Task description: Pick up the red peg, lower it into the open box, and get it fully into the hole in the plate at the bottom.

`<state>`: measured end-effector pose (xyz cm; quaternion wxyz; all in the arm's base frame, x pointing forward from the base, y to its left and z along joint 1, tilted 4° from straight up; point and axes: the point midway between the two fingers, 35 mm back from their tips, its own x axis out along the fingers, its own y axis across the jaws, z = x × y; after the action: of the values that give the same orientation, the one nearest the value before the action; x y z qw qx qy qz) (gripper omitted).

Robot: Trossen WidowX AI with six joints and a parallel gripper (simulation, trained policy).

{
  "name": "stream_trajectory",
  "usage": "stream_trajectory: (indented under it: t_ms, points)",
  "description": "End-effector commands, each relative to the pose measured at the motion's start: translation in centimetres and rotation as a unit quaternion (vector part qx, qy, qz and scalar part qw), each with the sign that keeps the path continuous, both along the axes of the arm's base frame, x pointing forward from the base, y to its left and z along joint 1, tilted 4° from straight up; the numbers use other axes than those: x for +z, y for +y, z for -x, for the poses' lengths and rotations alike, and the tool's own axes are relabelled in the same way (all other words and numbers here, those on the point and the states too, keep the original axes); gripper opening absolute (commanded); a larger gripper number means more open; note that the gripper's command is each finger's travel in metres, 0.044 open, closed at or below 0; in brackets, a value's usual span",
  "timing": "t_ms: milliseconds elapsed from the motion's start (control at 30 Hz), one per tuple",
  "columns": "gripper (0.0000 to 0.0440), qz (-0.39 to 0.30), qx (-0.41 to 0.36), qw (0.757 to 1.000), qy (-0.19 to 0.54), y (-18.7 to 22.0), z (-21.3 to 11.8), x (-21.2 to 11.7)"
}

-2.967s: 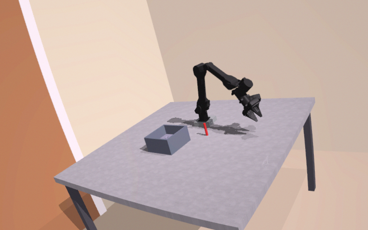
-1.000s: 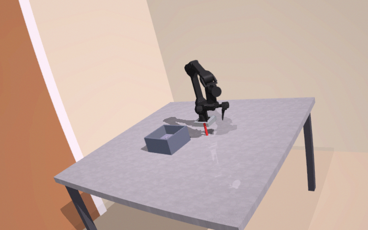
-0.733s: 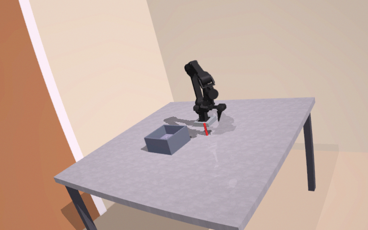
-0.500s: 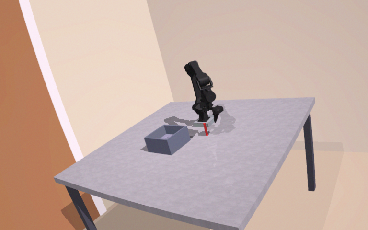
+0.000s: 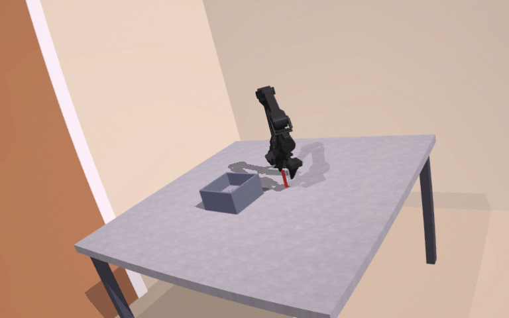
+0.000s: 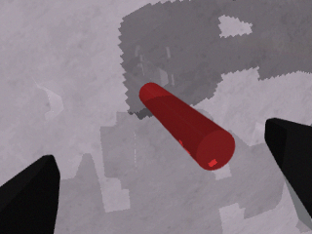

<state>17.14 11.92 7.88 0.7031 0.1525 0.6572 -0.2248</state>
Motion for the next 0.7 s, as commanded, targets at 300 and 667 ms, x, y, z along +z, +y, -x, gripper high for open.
stream_trajectory:
  t_ms: [300, 667]
  points:
    - [0.03, 0.015, -0.048, 0.999, -0.004, -0.8, -0.3, -4.0]
    - [0.0024, 0.039, -0.074, 0.996, 0.016, -1.5, -0.4, -5.2]
